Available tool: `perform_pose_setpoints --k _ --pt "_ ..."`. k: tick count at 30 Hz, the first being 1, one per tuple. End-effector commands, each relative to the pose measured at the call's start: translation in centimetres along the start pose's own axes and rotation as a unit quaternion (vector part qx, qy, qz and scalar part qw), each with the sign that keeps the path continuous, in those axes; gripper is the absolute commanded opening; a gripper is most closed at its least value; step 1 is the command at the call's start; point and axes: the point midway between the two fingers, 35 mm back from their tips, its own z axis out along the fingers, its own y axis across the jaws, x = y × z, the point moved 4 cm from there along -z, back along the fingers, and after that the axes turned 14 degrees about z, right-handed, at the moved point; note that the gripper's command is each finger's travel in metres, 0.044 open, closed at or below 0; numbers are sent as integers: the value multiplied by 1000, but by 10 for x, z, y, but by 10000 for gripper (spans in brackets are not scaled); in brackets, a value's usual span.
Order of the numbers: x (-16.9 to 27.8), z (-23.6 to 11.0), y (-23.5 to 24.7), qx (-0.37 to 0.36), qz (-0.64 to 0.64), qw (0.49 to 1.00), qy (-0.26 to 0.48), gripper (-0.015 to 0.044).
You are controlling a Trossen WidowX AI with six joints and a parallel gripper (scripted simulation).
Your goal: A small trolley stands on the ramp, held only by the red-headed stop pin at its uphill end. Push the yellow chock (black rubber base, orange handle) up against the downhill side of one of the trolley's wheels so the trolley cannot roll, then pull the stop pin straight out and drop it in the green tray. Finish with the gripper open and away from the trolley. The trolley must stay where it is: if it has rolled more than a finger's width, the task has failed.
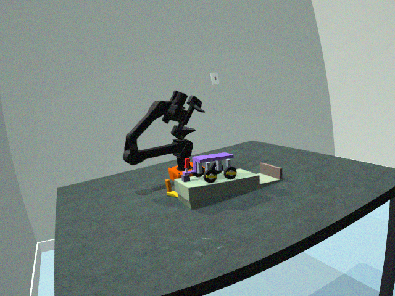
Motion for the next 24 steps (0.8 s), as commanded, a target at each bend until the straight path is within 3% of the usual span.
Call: perform_pose_setpoints --k 1,8,24 --pt "0 0 0 1 -4 1000 -1 374" --pt "0 -1 0 57 -152 987 -16 190" --pt "-2 5 -4 216 -465 858 23 190"
